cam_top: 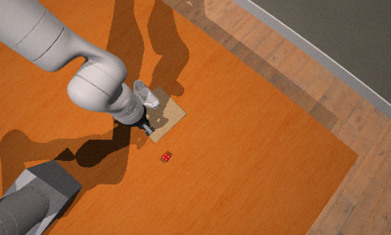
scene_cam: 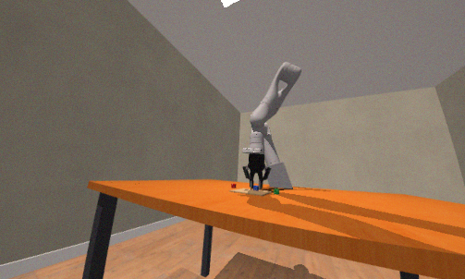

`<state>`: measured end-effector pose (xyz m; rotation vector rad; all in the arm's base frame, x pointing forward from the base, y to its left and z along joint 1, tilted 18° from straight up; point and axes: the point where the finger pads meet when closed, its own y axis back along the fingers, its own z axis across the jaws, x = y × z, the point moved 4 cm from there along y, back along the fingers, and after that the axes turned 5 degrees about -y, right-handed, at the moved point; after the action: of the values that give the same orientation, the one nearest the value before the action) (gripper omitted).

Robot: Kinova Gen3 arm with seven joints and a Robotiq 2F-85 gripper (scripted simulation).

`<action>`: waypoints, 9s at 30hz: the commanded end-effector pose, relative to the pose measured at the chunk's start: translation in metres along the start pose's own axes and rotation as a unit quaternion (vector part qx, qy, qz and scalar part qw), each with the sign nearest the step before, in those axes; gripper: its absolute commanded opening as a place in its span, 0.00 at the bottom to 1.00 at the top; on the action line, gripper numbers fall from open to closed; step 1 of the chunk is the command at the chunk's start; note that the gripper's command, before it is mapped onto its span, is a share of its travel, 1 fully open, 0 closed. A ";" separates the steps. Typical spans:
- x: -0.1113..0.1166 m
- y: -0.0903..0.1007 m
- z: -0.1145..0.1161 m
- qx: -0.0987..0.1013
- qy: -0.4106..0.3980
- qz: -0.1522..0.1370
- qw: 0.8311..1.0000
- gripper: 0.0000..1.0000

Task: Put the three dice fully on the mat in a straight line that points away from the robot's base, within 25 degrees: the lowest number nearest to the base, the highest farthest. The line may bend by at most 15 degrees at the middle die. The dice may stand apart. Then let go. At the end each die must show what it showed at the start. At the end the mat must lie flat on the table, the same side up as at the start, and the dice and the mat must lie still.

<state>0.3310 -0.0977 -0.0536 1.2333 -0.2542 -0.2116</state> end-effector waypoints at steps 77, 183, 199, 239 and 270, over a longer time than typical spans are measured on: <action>0.001 0.089 0.000 0.001 -0.006 0.001 1.000 1.00; -0.010 0.072 0.128 0.001 -0.994 -0.001 0.114 1.00; -0.010 0.071 0.130 0.002 -0.996 -0.001 0.093 1.00; -0.010 0.071 0.130 0.002 -0.996 -0.001 0.093 0.35; -0.009 0.042 0.130 0.001 -0.996 -0.001 0.093 0.35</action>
<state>0.2858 -0.1960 0.0286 -0.1299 -2.6197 -1.8893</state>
